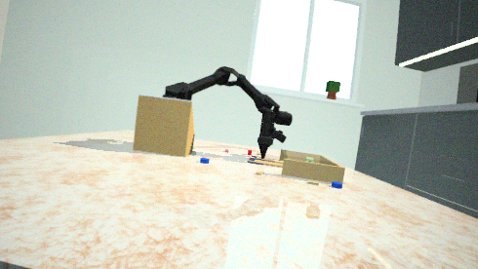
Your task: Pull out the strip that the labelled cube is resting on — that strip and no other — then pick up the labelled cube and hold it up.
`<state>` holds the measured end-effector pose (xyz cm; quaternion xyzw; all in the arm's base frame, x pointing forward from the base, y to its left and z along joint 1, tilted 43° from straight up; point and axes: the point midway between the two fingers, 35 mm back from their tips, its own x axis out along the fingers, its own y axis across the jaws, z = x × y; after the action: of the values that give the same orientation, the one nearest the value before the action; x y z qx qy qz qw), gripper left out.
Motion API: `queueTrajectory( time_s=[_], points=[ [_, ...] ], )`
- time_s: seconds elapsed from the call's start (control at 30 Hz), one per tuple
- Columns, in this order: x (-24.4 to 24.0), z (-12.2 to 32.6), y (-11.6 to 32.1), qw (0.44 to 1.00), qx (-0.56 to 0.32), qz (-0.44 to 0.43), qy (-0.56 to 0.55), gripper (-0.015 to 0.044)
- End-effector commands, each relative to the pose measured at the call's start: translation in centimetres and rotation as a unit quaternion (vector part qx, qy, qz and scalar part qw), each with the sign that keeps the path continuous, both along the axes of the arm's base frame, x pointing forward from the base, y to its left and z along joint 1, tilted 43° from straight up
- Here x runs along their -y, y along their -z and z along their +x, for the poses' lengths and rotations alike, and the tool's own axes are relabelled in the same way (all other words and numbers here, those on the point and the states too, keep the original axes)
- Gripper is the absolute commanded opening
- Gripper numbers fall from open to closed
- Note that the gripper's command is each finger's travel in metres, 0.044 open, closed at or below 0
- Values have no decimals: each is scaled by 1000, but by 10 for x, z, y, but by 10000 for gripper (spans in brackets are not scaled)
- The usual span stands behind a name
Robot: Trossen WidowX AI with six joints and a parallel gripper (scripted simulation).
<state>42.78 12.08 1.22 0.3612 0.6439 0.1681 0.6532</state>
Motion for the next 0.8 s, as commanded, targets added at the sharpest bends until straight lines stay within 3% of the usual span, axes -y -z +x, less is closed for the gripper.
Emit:
queueTrajectory(
  time_s=[0.0, 0.77],
  points=[
    [-3, -2, 3, 1000, -4, -3, -1, 0],
    [-14, -36, 0, 1000, -5, -3, -1, 0]
  ],
)
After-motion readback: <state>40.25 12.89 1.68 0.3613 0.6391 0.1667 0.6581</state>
